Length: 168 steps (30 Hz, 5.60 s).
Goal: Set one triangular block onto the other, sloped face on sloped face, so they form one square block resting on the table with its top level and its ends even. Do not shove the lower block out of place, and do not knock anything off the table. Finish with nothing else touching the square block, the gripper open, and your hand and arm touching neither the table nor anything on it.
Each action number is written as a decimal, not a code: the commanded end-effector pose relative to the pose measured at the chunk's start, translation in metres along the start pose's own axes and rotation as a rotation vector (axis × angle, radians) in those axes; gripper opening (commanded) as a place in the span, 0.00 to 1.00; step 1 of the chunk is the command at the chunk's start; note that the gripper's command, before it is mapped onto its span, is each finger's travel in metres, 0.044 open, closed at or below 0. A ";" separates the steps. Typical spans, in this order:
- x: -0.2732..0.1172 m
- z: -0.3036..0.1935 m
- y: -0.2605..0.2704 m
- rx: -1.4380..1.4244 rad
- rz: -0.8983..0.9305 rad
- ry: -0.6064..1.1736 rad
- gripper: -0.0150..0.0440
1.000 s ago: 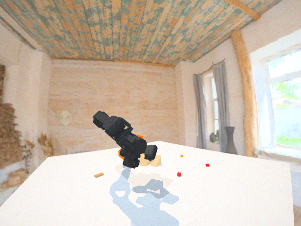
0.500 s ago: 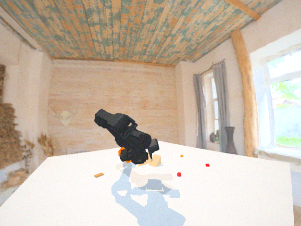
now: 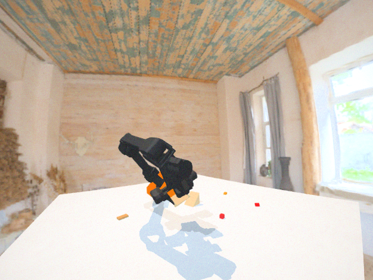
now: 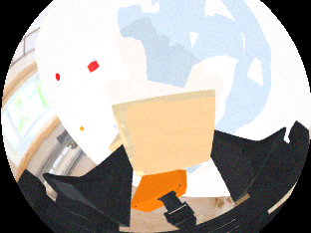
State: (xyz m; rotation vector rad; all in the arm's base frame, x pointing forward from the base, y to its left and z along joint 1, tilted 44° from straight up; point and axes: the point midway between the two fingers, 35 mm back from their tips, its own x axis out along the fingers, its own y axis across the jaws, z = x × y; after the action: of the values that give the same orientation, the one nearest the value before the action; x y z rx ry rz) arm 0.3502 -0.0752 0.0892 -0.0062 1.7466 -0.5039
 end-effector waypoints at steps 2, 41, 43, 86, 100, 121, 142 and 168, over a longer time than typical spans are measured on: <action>0.001 0.000 0.000 -0.178 -0.048 -0.016 0.25; -0.002 -0.004 0.008 -1.446 -0.423 0.086 0.25; -0.002 -0.004 0.009 -1.508 -0.443 0.102 0.25; 0.007 -0.089 0.084 -1.875 -0.536 0.205 0.25; 0.017 -0.142 0.104 -1.866 -0.546 0.224 0.25; 0.096 -0.131 0.100 -1.865 -0.547 0.223 0.25; 0.125 -0.126 0.098 -1.862 -0.556 0.225 0.25; 0.129 -0.124 0.097 -1.864 -0.563 0.224 0.25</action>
State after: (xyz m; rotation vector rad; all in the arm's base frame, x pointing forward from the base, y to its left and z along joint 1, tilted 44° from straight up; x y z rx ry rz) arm 0.2281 0.0197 -0.0438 -1.7833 1.8102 0.9151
